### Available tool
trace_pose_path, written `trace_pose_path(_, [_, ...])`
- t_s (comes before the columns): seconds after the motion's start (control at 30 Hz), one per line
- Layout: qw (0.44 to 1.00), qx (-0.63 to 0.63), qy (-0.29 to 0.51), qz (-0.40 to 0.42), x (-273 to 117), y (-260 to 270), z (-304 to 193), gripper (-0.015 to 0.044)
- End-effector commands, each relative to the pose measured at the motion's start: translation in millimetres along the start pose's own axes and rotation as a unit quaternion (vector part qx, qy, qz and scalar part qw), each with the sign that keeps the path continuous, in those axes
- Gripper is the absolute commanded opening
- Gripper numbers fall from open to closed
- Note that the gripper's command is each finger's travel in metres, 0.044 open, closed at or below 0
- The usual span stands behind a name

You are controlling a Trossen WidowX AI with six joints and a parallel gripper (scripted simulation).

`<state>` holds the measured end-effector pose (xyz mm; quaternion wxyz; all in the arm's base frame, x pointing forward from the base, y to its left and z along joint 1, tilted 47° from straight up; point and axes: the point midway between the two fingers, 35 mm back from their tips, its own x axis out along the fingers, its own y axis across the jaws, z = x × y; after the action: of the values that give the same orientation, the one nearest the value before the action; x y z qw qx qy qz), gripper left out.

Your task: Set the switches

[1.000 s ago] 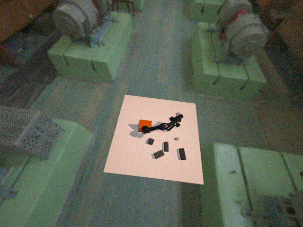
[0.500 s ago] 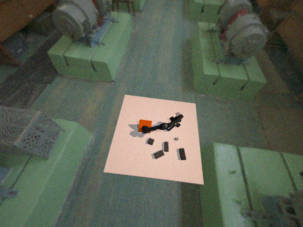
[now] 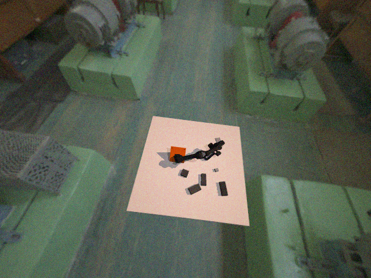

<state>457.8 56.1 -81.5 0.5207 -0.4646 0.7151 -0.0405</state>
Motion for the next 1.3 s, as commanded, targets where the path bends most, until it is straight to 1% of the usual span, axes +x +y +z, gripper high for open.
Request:
trace_pose_path(0.0, [1.000, -0.004, 0.017, 0.004, 14.9, -1.7, -3.6, 0.0338])
trace_pose_path(1.27, [1.000, -0.004, 0.017, 0.003, 44.3, -1.7, 4.0, 0.0338])
